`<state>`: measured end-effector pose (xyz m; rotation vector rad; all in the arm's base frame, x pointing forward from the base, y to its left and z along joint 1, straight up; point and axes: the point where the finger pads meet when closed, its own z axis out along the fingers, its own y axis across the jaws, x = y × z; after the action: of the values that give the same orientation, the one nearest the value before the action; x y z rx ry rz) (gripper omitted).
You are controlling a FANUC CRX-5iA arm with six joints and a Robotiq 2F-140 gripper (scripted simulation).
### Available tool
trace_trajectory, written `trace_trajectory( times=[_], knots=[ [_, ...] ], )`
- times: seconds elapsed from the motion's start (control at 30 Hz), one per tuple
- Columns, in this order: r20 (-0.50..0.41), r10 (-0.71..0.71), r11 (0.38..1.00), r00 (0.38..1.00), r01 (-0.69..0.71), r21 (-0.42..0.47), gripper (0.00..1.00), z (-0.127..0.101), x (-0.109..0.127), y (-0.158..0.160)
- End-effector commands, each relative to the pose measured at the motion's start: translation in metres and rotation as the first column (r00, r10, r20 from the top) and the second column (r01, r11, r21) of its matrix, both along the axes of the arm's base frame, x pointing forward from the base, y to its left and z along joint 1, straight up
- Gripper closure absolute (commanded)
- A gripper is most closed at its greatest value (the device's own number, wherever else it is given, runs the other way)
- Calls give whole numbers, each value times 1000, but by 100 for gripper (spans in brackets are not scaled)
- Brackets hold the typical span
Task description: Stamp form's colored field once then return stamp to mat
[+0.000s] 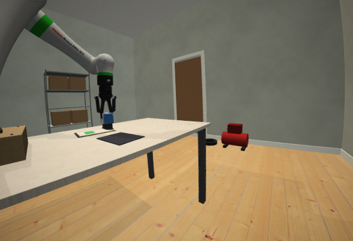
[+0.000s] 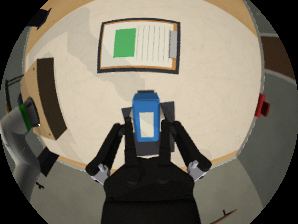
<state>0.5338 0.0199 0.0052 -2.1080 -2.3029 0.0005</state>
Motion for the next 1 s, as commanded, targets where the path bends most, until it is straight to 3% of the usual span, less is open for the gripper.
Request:
trace_trajectory(
  times=[0.0,0.3,0.47,0.7,0.97],
  knots=[
    [12,-60,998,998,60,-17,83,1,-25,65],
    [12,-76,997,997,76,-17,83,1,-74,178],
    [12,-76,997,997,76,-17,83,1,-75,179],
    [12,-76,997,997,76,-17,83,3,-87,215],
    [12,-76,997,997,76,-17,83,3,-88,217]
  ],
)
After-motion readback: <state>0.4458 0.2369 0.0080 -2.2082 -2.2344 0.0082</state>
